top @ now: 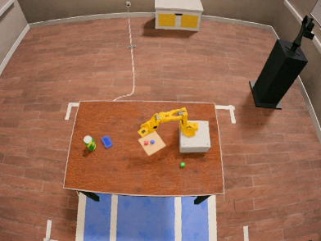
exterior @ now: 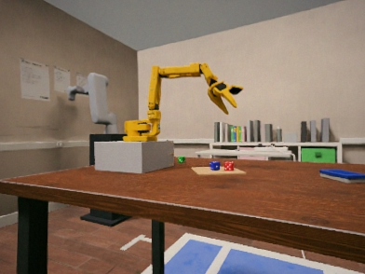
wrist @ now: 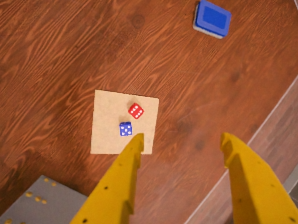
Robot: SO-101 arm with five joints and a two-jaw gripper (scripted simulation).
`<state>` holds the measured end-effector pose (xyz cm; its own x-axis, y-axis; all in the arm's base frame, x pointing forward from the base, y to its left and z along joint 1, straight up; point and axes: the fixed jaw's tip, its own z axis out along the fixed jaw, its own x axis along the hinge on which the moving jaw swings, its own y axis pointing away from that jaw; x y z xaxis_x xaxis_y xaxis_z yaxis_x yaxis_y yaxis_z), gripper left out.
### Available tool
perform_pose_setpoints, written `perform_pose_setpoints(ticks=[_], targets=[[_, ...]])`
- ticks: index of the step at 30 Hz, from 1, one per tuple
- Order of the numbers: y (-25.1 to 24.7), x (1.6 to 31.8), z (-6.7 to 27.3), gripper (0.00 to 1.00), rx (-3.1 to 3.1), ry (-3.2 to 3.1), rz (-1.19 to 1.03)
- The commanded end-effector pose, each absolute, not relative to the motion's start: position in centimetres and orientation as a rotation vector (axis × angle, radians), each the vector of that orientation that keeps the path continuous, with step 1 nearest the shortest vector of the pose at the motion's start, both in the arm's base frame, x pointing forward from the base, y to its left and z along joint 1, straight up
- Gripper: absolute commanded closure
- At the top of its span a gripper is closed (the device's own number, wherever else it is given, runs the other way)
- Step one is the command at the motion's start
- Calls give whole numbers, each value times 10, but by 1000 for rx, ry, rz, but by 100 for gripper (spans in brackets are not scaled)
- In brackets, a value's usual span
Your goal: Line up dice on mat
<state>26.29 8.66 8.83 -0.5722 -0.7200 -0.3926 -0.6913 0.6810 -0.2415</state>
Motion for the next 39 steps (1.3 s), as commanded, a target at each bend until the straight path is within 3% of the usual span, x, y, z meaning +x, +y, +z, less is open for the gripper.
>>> perform_pose_setpoints(ticks=[1,13,18,28,30,39], targets=[[90,259,90,69,-1105,2426,-77],[122,246,88,69,-1193,2381,-19],[154,227,86,69,-1288,2332,44],[227,155,80,69,-1543,2191,213],[227,155,80,69,-1543,2191,213],[266,70,74,69,-1777,2053,359]])
